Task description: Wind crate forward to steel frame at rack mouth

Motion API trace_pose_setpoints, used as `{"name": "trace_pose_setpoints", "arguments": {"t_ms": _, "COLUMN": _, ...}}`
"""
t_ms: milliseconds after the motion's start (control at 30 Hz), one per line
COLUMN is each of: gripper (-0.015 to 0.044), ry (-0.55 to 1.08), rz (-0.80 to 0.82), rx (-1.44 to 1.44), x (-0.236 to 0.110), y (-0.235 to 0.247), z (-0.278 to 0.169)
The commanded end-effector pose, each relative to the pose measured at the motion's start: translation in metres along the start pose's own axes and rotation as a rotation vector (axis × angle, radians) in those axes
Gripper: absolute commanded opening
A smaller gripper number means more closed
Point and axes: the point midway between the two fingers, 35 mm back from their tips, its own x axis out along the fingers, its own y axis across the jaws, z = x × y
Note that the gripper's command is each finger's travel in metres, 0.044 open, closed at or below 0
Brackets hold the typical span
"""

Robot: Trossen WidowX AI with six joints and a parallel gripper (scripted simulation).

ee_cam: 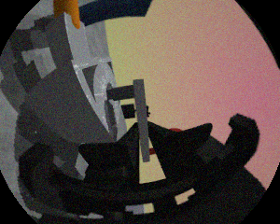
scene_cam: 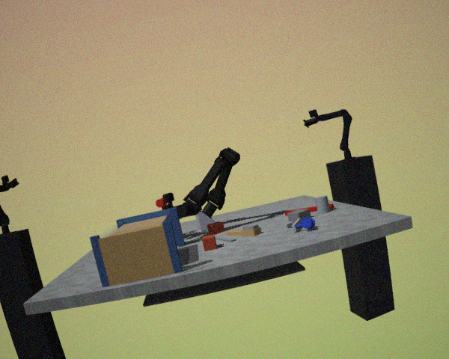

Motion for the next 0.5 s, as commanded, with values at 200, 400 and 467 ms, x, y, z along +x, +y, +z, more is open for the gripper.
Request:
{"name": "trace_pose_setpoints", "arguments": {"t_ms": 200, "gripper": 0.0079, "ry": 0.000, "rz": 0.000, "rx": 0.000, "x": 0.0001, "y": 0.0013, "z": -0.0001}}
{"name": "trace_pose_setpoints", "arguments": {"t_ms": 400, "gripper": 0.0236, "ry": 0.000, "rz": 0.000, "rx": 0.000, "x": 0.0001, "y": 0.0013, "z": -0.0001}}
{"name": "trace_pose_setpoints", "arguments": {"t_ms": 467, "gripper": 0.0240, "ry": 0.000, "rz": 0.000, "rx": 0.000, "x": 0.0001, "y": 0.0013, "z": -0.0001}}
